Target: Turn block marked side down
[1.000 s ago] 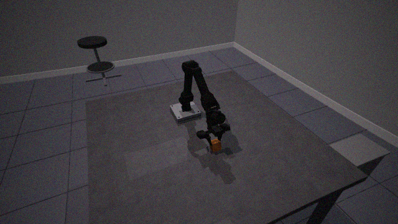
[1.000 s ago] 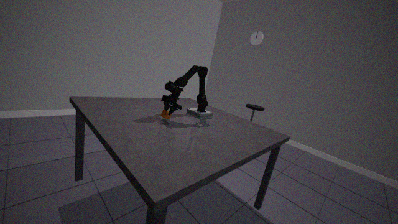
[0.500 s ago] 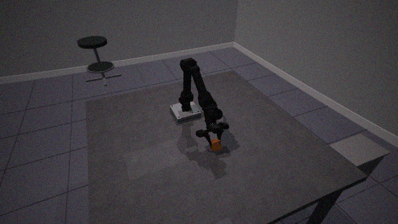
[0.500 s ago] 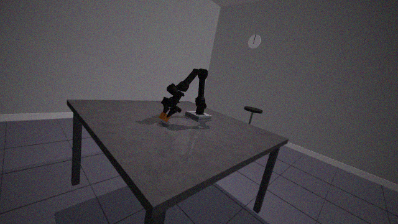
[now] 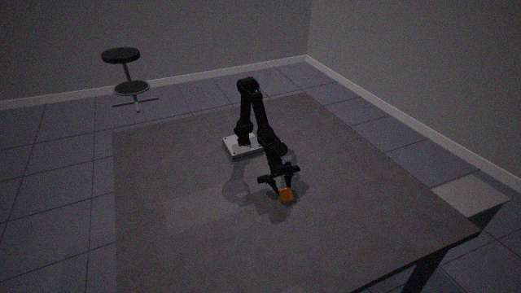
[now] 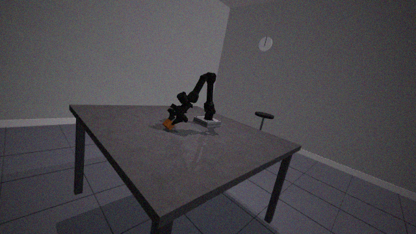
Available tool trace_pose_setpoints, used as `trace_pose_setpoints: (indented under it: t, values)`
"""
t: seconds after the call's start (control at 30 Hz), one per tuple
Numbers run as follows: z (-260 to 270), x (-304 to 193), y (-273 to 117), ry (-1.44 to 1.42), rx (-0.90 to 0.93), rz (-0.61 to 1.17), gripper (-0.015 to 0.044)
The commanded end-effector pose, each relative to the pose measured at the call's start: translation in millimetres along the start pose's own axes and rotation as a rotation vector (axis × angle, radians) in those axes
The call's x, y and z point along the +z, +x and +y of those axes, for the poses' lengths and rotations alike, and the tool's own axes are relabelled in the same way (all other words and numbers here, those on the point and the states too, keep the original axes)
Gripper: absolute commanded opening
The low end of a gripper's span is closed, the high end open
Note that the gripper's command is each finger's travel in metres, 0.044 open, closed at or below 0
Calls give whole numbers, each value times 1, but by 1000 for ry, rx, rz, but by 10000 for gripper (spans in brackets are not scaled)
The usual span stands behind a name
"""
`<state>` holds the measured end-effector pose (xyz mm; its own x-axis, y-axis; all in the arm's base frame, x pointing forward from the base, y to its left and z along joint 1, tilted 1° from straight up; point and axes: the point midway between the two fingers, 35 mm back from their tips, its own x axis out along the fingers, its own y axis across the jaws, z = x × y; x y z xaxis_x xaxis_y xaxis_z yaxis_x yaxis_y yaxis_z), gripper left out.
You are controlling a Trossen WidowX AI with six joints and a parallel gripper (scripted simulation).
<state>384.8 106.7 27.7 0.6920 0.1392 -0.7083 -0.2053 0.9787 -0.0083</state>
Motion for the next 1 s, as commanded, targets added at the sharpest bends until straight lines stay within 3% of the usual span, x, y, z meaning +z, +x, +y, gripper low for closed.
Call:
trace_pose_setpoints:
  t: [0.0, 0.5, 0.97]
  values:
    - [-1, -7, 5, -6, -4, -36, 0]
    - [-2, -18, -3, -3, -5, -268, 0]
    - [-2, -17, -7, -3, -5, -306, 0]
